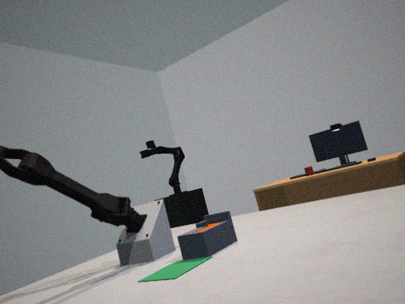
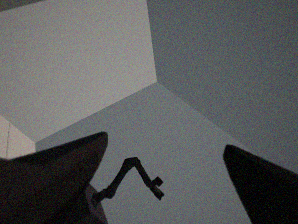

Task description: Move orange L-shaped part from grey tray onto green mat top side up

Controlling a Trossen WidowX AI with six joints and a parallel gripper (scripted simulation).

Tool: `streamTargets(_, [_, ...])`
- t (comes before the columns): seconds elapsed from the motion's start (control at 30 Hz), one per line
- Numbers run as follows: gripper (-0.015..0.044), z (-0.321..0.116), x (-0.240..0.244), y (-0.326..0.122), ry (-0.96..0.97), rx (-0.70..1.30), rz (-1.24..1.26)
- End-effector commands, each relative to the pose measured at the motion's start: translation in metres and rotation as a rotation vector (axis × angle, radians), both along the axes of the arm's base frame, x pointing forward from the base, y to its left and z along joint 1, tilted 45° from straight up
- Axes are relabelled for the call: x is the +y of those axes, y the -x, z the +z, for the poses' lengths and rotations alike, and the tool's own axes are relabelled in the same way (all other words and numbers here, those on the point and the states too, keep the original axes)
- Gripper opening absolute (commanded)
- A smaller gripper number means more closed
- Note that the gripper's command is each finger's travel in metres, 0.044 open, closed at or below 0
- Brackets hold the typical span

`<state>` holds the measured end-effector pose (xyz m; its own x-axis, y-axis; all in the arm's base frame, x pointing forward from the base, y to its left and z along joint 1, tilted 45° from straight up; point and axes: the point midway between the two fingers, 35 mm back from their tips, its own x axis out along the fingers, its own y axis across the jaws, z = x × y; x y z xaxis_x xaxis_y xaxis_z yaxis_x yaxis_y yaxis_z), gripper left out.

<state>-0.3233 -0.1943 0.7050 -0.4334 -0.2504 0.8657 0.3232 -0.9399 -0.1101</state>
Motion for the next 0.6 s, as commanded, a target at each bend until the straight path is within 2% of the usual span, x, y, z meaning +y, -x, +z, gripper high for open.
streamTargets(0.0, [0.0374, -0.001, -0.002, 0.0, -0.001, -0.003, 0.005])
streamTargets(0.13, [0.0269, -0.008, -0.026, -0.005, -0.012, -0.045, 0.08])
streamTargets(0.23, [0.019, -0.024, -0.073, -0.02, -0.039, -0.128, 0.225])
streamTargets(0.57, [0.018, -0.08, -0.199, -0.105, -0.17, -0.359, 0.63])
